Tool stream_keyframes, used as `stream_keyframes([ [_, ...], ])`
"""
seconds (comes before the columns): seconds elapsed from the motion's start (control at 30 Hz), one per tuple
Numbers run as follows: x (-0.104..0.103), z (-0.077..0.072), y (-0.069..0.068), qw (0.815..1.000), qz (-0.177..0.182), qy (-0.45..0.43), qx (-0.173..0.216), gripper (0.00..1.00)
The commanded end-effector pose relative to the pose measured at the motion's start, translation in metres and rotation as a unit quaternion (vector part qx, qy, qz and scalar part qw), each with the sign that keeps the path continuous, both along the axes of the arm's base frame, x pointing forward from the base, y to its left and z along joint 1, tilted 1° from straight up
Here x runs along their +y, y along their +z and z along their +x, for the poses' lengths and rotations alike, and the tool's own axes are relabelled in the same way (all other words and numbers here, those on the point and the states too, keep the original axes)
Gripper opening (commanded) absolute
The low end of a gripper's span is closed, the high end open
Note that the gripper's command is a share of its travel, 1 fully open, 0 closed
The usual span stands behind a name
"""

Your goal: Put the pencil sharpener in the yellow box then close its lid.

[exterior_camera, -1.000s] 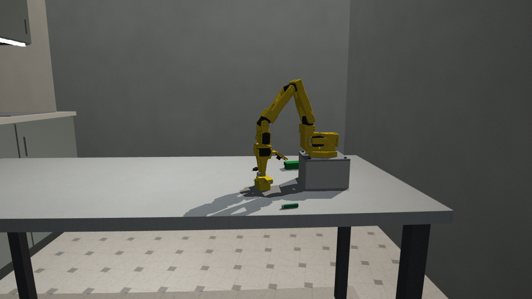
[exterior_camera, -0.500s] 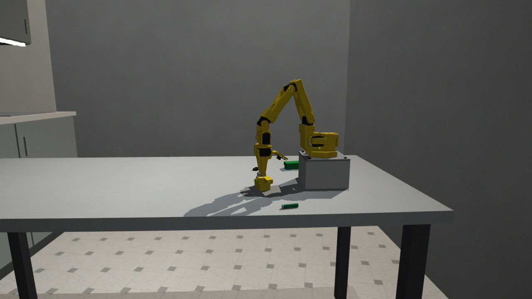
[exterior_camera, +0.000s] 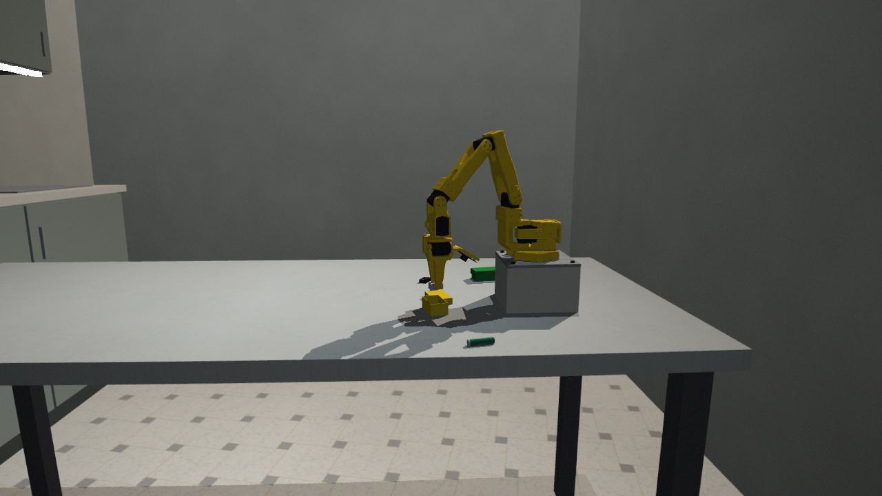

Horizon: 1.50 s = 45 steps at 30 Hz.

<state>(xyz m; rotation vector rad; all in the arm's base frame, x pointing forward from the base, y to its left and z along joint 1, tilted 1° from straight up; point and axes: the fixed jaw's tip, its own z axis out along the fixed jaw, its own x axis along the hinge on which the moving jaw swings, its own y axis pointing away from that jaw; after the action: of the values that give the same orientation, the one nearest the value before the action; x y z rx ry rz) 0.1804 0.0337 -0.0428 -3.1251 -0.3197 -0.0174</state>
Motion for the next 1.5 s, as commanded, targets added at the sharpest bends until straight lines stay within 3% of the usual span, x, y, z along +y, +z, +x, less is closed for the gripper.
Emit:
stream_keyframes([
  [0.0, -0.002, -0.001, 0.003, 1.0, 0.001, 0.0, 0.0, 0.06],
  [1.47, -0.002, -0.001, -0.009, 1.0, 0.001, 0.0, 0.0, 0.06],
])
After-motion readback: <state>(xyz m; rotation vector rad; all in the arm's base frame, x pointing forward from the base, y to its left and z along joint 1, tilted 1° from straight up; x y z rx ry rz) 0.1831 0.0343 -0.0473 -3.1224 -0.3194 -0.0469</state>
